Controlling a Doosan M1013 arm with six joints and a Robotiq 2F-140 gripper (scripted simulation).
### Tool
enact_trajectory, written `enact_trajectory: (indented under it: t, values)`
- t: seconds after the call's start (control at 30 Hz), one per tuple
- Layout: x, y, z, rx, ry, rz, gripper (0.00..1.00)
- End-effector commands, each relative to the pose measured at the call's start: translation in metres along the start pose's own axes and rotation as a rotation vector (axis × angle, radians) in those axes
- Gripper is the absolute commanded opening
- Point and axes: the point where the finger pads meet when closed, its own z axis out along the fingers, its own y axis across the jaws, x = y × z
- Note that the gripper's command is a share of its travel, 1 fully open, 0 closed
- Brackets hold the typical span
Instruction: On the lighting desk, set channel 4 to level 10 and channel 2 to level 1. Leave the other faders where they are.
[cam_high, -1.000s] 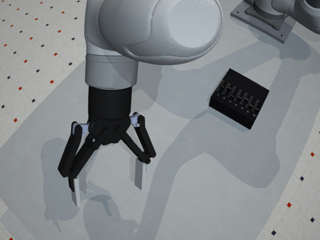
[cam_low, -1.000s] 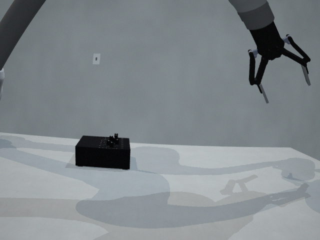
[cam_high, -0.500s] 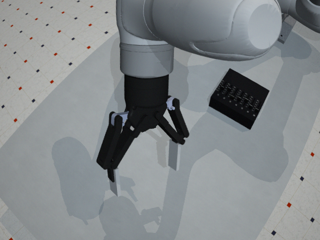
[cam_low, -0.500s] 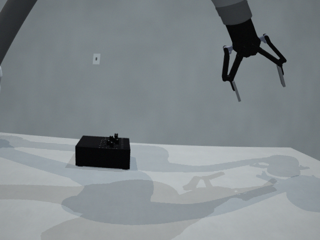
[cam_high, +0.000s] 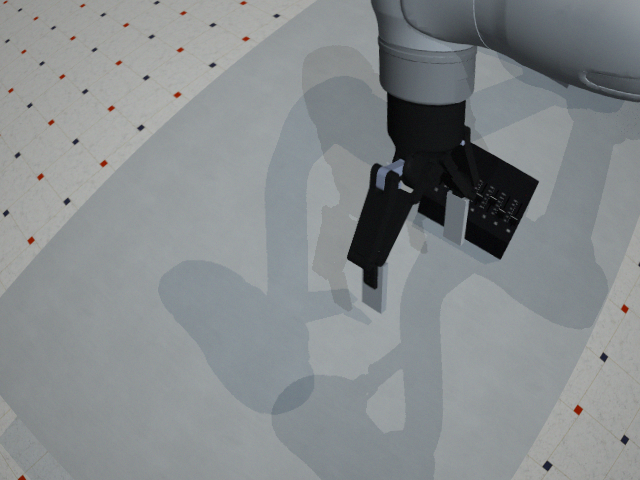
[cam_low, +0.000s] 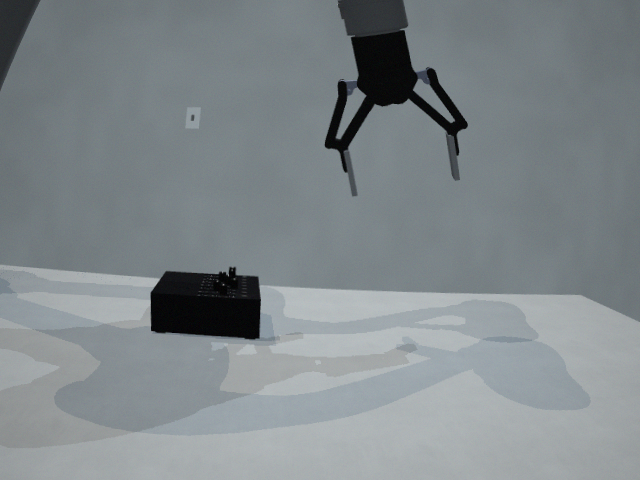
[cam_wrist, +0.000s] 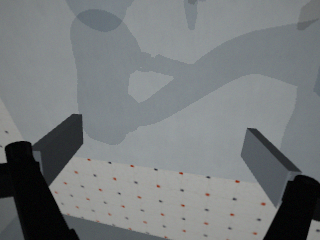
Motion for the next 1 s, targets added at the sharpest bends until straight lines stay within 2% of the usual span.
enact_trajectory:
  t: [0.0, 0.07, 0.1, 0.13, 0.17, 0.27, 0.3, 0.37, 0.4, 0.47, 0.5, 0.53, 0.57, 0.97]
  values:
    - [0.002, 0.071, -0.012, -0.091, 0.075, -0.044, 1.00]
    - [0.002, 0.091, -0.016, -0.091, 0.075, -0.044, 1.00]
    - [0.002, 0.091, -0.016, -0.091, 0.075, -0.044, 1.00]
    - [0.009, 0.124, -0.022, -0.144, 0.126, -0.071, 1.00]
    - [0.009, 0.136, -0.024, -0.144, 0.126, -0.071, 1.00]
    - [0.010, 0.141, -0.026, -0.144, 0.126, -0.071, 1.00]
    - [0.019, 0.184, -0.035, -0.186, 0.173, -0.093, 1.00]
    - [0.019, 0.184, -0.035, -0.186, 0.173, -0.093, 1.00]
    - [0.028, 0.216, -0.043, -0.218, 0.211, -0.111, 1.00]
    - [0.028, 0.216, -0.043, -0.218, 0.211, -0.111, 1.00]
    - [0.035, 0.239, -0.049, -0.239, 0.239, -0.123, 1.00]
    - [0.035, 0.239, -0.049, -0.239, 0.239, -0.123, 1.00]
    - [0.039, 0.253, -0.052, -0.252, 0.256, -0.131, 1.00]
    - [0.041, 0.259, -0.054, -0.258, 0.265, -0.134, 1.00]
